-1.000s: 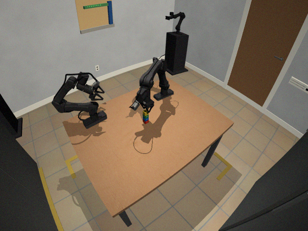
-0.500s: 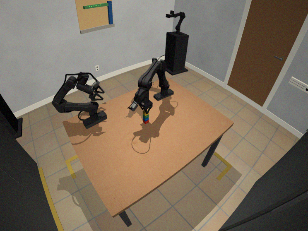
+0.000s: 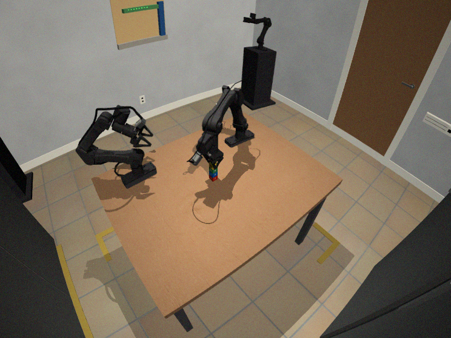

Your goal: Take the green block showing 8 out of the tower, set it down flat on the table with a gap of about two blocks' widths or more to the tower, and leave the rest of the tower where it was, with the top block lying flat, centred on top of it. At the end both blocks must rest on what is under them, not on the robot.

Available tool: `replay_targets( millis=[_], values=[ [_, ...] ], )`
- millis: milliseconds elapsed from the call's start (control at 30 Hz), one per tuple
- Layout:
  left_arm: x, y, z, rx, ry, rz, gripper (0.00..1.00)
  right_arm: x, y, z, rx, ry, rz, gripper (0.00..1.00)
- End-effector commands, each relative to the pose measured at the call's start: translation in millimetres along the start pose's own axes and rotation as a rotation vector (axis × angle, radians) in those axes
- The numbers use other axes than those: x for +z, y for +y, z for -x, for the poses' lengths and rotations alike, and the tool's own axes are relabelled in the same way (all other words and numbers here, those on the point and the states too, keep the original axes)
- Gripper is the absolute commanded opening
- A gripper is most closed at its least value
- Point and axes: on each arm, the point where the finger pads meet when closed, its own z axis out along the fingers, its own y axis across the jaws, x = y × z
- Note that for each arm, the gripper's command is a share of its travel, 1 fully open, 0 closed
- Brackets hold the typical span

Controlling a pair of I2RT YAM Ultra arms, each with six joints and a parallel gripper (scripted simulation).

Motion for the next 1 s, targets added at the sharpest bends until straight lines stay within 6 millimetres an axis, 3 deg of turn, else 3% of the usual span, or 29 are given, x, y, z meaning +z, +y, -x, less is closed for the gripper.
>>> replay_targets(
  millis=[0, 267, 300, 967],
  values=[
    [-1.8, 0.1, 6.7, 0.002, -0.035, 0.007, 0.55, 0.3, 0.7, -1.3, 0.005, 0.005, 0.006, 1.0],
    [-4.8, 1.4, 9.3, 0.002, -0.045, 0.012, 0.55, 0.3, 0.7, -1.3, 0.005, 0.005, 0.006, 1.0],
    [-4.8, 1.4, 9.3, 0.002, -0.045, 0.012, 0.47, 0.3, 0.7, -1.3, 0.005, 0.005, 0.006, 1.0],
    [-5.7, 2.3, 5.4, 0.002, -0.044, 0.012, 0.24, 0.3, 0.7, -1.3, 0.005, 0.005, 0.006, 1.0]
  ],
)
